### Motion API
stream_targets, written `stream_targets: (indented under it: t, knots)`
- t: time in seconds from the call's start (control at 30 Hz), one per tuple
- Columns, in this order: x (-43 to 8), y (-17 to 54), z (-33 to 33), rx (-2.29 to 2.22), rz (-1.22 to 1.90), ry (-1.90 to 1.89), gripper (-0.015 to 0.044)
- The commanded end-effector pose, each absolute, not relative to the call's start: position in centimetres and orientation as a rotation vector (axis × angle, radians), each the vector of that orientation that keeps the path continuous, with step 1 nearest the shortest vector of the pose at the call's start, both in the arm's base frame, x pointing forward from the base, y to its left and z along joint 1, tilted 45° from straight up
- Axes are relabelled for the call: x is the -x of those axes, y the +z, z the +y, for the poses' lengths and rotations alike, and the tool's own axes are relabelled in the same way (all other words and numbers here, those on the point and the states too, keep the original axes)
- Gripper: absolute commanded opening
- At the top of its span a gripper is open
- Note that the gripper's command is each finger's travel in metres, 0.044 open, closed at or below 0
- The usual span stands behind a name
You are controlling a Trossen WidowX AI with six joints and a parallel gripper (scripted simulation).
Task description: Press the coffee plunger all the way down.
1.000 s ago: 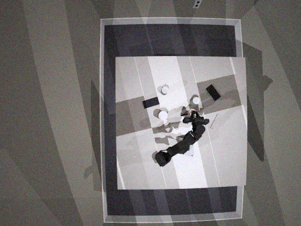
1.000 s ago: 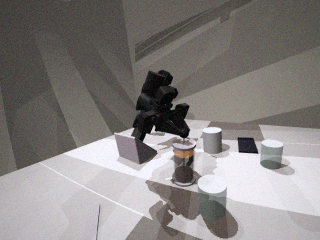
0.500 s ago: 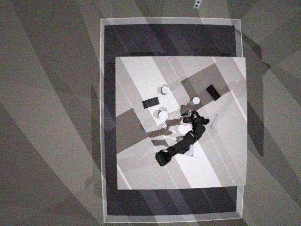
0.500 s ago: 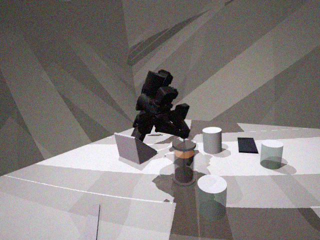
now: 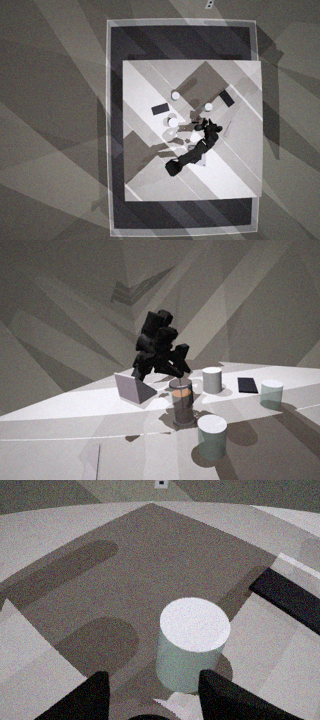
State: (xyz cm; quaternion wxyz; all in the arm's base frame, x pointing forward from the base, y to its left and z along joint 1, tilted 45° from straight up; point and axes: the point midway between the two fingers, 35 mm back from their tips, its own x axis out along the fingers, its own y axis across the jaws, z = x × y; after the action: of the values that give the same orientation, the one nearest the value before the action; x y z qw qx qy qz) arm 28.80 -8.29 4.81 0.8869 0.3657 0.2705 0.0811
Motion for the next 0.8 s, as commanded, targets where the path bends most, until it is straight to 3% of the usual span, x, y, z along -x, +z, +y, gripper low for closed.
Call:
stream_targets:
  t: [0.0,0.23,0.77]
  knots:
    - [-28.8,4.8,-8.4,-0.759,0.563,0.163,0.0248]
    - [-28.8,4.8,-8.4,-0.759,0.563,0.163,0.0432]
    - [-27.0,10.9,-13.5,-0.770,0.581,0.163,0.0440]
